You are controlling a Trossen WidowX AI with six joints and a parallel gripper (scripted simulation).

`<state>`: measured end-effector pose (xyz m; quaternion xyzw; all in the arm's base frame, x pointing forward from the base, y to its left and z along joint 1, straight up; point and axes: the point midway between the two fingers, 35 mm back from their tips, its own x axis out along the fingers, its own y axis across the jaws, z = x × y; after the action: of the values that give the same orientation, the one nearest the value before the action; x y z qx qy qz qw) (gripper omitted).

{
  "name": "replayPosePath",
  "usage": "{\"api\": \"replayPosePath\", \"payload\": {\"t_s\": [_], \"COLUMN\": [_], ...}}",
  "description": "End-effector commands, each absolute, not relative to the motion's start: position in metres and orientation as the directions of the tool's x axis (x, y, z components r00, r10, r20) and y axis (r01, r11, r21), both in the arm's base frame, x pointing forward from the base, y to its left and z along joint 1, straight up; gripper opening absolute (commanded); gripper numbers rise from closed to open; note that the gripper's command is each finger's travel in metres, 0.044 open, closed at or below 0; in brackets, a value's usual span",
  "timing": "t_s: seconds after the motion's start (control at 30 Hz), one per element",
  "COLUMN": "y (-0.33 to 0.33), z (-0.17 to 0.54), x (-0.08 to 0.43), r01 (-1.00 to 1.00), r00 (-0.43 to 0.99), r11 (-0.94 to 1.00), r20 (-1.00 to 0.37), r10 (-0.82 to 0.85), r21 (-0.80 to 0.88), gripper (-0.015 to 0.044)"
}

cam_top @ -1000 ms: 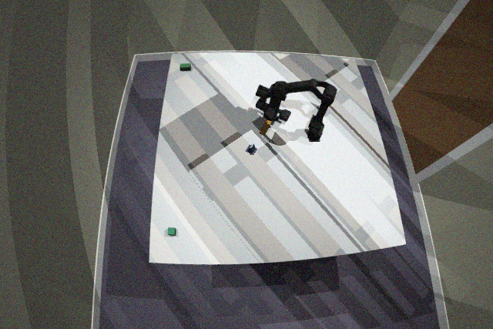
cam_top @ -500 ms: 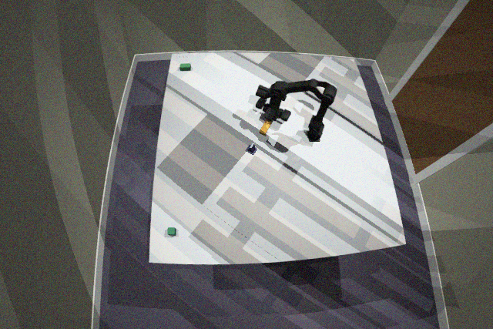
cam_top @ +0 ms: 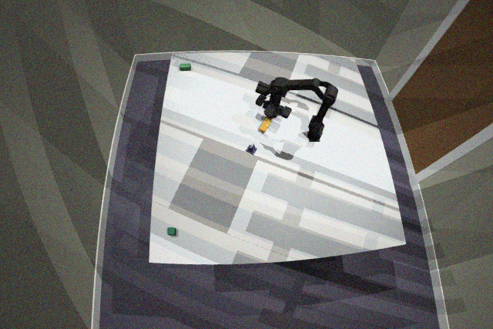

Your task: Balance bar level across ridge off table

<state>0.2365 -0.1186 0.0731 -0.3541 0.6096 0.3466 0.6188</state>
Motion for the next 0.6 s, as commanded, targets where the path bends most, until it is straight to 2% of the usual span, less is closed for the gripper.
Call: {"api": "replayPosePath", "payload": {"t_s": [0.0, 0.57], "y": [-0.120, -0.119], "z": [0.086, 0.128], "x": [0.238, 0.235], "r01": [-0.861, -0.862], "r00": [0.023, 0.021], "r11": [0.507, 0.506], "r20": [-1.000, -1.000], "r10": [-0.008, -0.010], "r21": [-0.024, -0.023], "gripper": [0.0000, 0.0000]}}
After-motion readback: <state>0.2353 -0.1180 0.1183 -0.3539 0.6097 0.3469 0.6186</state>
